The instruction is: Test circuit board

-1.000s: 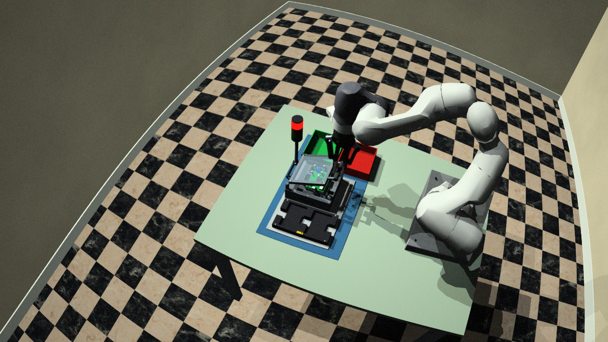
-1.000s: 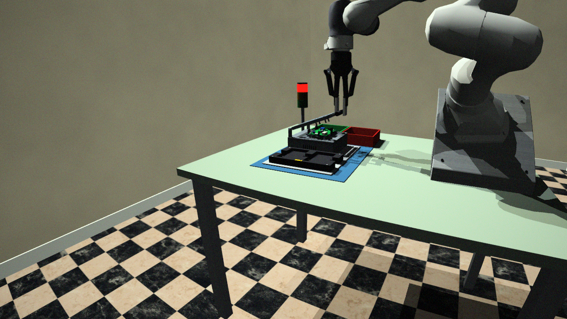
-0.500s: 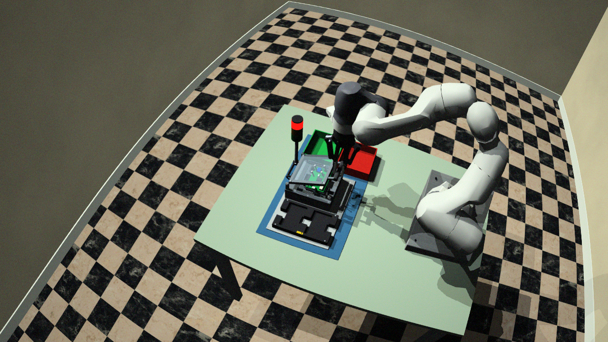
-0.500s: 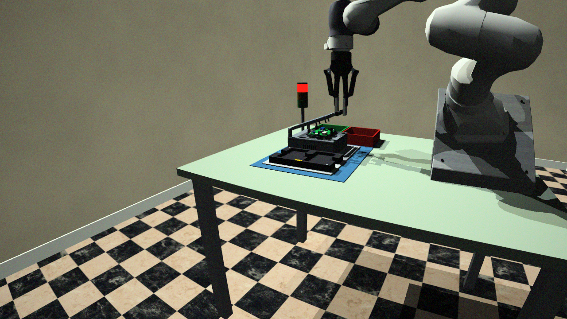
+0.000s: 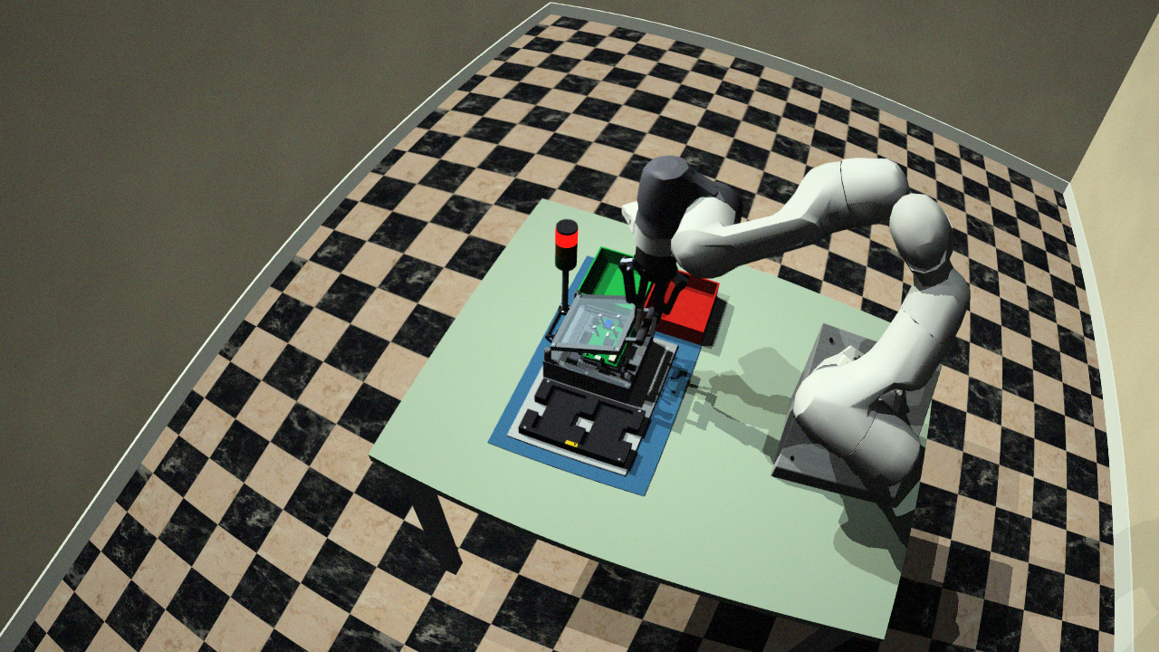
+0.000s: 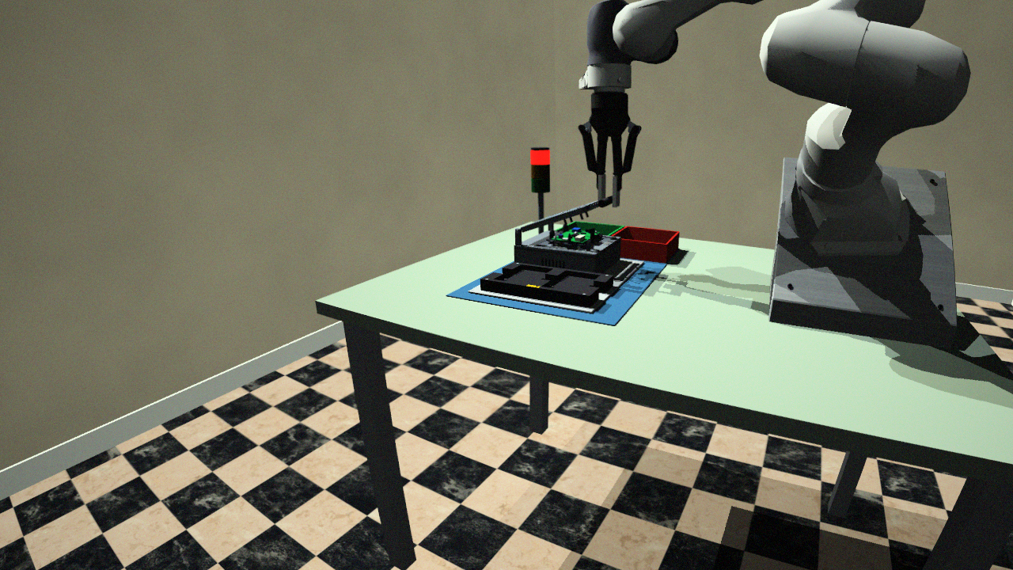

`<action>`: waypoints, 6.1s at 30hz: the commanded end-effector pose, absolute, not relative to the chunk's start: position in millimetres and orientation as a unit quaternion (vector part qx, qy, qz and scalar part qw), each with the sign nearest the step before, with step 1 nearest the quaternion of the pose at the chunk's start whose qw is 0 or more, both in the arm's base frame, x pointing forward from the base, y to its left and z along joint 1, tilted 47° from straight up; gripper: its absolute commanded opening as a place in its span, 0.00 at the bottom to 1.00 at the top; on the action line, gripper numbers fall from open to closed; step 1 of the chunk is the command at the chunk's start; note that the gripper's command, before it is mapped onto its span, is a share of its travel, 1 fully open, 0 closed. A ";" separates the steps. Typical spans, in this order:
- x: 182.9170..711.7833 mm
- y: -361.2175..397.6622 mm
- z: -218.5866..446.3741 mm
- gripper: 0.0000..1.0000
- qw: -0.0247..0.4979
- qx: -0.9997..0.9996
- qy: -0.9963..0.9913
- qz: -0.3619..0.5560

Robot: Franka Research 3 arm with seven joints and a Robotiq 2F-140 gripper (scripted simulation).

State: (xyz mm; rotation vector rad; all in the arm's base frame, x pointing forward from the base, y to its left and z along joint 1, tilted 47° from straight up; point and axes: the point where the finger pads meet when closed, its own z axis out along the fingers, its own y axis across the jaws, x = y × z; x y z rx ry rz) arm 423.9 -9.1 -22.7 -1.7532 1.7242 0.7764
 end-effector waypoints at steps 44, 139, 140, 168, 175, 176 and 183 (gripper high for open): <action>423.7 -6.2 -23.8 0.00 0.279 -0.654 0.641 0.289; 457.5 -48.0 15.1 0.00 0.279 -0.654 0.641 0.289; 457.5 -48.0 15.1 0.00 0.279 -0.654 0.641 0.289; 457.5 -48.0 15.1 0.00 0.279 -0.654 0.641 0.289; 457.5 -48.0 15.1 0.00 0.279 -0.654 0.641 0.289; 457.5 -48.0 15.1 0.00 0.279 -0.654 0.641 0.289; 457.5 -48.0 15.1 0.00 0.279 -0.654 0.641 0.289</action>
